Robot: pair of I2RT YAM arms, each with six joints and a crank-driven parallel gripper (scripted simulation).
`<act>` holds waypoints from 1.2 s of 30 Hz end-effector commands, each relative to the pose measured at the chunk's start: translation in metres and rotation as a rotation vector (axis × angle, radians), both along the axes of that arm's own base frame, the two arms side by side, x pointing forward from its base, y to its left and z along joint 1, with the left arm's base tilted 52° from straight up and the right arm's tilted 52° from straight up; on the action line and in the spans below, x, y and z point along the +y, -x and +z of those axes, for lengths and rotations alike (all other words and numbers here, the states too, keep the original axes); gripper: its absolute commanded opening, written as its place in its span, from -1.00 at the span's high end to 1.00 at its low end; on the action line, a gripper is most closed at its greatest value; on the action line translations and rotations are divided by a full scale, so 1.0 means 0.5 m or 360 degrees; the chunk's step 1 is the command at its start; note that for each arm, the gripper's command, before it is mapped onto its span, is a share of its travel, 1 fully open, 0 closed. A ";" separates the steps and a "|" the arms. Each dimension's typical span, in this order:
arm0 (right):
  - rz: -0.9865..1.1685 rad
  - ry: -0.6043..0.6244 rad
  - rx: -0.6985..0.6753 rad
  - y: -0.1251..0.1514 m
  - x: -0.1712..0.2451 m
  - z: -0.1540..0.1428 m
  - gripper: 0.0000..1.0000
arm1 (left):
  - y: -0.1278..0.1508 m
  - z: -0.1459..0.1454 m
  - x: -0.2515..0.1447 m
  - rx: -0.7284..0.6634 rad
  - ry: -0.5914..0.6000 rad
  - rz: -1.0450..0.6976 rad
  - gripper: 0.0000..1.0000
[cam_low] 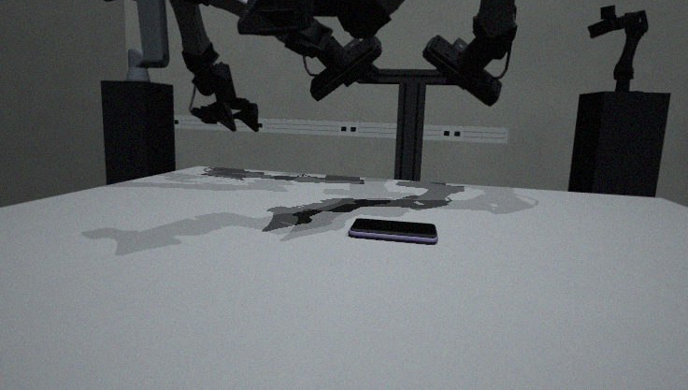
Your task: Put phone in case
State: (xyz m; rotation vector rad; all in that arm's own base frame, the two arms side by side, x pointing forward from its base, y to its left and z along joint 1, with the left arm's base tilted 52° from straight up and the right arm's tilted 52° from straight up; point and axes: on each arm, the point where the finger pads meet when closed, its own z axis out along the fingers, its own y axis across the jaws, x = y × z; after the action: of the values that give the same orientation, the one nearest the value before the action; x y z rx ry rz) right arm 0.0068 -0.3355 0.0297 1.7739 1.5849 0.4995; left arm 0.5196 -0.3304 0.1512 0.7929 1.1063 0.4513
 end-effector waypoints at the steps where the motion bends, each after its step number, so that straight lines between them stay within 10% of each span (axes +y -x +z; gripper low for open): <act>1: 0.0296 0.0260 0.0184 -0.060 -0.004 0.020 -1.00 | 0.017 0.003 0.074 -0.0050 0.0411 0.0207 1.00; 23: 0.1942 0.1240 0.0377 -0.447 0.228 0.055 -1.00 | 0.088 -0.152 0.345 0.0189 0.1570 0.0891 1.00; 36: 0.2804 0.1994 0.0218 -0.570 0.456 0.081 -1.00 | 0.119 -0.215 0.446 0.0291 0.1973 0.1146 1.00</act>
State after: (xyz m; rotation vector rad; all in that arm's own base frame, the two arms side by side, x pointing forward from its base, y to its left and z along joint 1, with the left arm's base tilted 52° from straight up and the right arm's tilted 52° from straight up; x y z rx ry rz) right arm 0.2779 -0.1151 0.0553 -0.5102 2.4282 0.1371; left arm 0.4625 -0.1157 0.0457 -0.5407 1.4822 0.2624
